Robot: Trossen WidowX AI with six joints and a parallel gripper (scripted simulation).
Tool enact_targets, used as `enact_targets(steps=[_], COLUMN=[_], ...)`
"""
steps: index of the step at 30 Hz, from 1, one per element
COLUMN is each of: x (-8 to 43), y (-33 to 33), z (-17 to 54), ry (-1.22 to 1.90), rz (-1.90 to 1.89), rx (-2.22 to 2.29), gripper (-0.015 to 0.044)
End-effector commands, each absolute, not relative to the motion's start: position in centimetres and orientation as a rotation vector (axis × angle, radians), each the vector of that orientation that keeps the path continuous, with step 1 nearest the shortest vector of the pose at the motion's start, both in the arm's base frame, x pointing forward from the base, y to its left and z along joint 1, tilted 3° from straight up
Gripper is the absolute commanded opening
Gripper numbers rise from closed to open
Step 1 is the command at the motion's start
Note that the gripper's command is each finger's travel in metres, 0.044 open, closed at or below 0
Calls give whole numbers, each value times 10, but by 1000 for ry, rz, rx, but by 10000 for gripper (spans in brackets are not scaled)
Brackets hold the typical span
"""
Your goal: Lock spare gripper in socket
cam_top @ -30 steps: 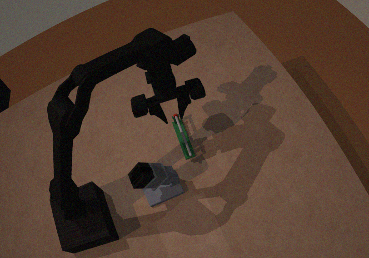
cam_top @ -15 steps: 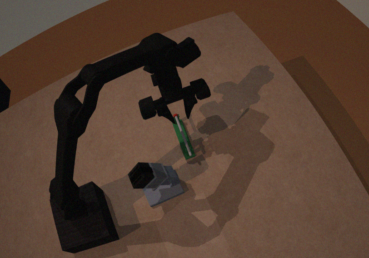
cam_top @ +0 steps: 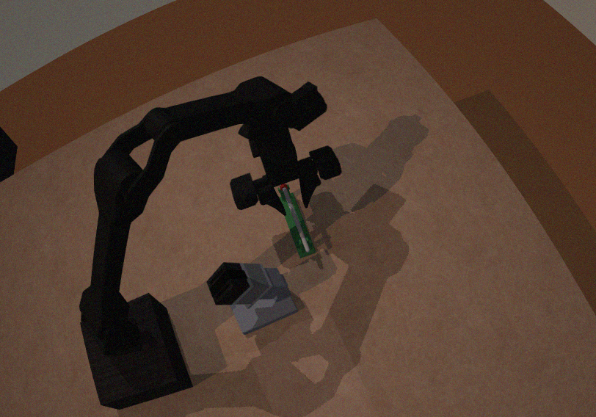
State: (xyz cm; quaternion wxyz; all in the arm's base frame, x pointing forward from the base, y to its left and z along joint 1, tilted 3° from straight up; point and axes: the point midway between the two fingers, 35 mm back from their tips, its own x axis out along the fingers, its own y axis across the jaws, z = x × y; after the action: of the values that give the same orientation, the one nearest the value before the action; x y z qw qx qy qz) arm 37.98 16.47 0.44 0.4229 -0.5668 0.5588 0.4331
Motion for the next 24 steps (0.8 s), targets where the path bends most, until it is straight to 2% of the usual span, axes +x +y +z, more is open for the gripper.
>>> enact_targets(steps=[1,24], x=[378,376], y=[163,161], z=[-5,-43], ry=[1407,1407], rz=[1091,1091], rx=[-1425,-1425], gripper=[180,180])
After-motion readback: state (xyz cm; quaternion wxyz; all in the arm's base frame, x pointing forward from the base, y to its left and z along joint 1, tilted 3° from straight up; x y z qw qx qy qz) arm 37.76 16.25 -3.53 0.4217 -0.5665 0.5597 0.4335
